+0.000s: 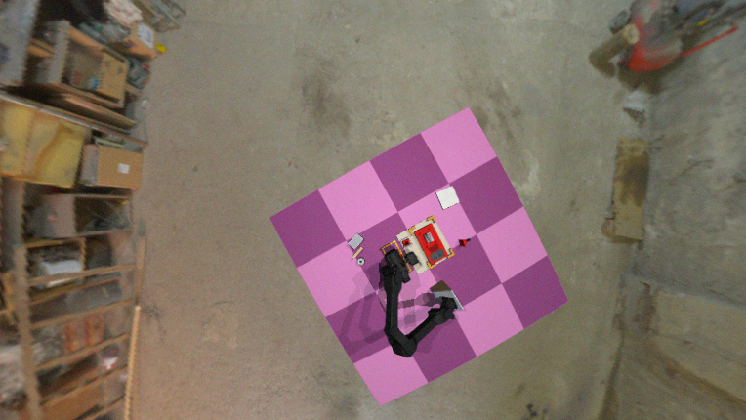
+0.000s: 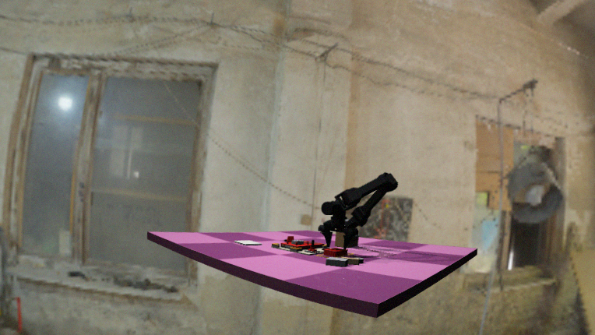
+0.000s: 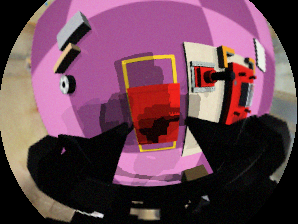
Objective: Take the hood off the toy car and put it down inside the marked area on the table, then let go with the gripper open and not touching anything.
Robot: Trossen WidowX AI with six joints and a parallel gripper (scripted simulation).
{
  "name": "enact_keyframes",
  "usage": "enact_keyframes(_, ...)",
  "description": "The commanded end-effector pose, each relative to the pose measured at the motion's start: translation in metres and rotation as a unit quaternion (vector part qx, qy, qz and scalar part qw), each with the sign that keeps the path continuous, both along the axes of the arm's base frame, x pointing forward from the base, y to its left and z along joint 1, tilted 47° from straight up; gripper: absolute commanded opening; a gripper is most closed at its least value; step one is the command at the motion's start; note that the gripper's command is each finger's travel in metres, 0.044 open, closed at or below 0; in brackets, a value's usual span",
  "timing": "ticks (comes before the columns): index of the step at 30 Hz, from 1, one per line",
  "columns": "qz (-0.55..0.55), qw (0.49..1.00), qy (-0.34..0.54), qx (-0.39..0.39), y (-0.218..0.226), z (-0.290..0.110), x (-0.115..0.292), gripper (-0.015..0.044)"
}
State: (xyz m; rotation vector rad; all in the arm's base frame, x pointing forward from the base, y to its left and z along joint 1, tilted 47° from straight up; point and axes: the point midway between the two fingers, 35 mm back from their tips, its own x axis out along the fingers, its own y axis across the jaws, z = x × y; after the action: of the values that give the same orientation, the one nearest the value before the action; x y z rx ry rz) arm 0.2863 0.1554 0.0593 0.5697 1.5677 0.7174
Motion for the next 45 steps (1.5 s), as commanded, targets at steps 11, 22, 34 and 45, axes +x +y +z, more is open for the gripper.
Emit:
enact_keyframes(11,-0.006,1.000,-0.007,0.003,-0.041,0.038,0.008,0.0440)
enact_keyframes(22,-0.006,1.000,-0.007,0.003,-0.041,0.038,0.008,0.0440)
enact_keyframes(34,-0.006,1.000,-0.007,0.003,-0.041,0.038,0.008,0.0440)
enact_keyframes(45,-0.006,1.000,-0.007,0.003,-0.041,0.038,0.008,0.0440)
